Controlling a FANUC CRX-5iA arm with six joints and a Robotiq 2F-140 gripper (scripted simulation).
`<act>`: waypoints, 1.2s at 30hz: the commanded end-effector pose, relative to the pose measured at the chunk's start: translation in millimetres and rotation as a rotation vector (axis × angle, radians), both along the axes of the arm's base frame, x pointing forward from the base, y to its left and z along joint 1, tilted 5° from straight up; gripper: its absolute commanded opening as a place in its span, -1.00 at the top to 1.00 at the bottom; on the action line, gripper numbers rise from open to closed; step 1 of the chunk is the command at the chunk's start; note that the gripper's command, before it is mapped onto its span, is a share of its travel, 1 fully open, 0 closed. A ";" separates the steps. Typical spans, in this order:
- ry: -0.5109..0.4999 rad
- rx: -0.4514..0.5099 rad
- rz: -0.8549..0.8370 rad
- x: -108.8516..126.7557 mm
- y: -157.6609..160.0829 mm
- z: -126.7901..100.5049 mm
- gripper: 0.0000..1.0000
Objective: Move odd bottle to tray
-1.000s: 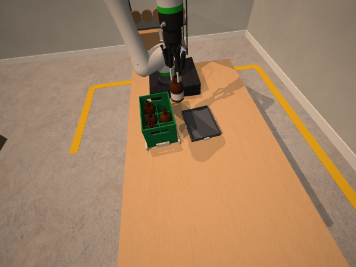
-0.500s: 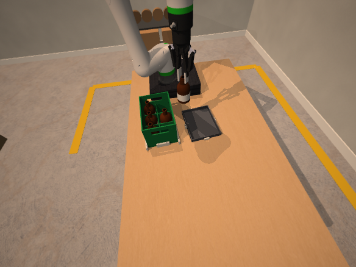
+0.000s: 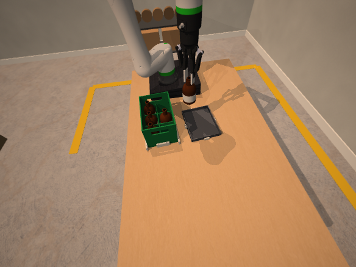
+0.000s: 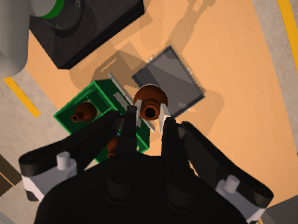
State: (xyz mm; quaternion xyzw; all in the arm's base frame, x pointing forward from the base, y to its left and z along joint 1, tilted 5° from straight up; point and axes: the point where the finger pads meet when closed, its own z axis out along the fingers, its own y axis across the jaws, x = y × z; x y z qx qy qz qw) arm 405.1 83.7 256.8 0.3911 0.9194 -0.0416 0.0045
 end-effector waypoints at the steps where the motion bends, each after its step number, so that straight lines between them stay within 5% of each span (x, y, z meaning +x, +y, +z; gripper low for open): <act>1: -0.002 0.000 0.000 4.6 7.4 0.0 0.80; 36: -0.002 0.000 0.000 28.7 50.4 -4.0 0.80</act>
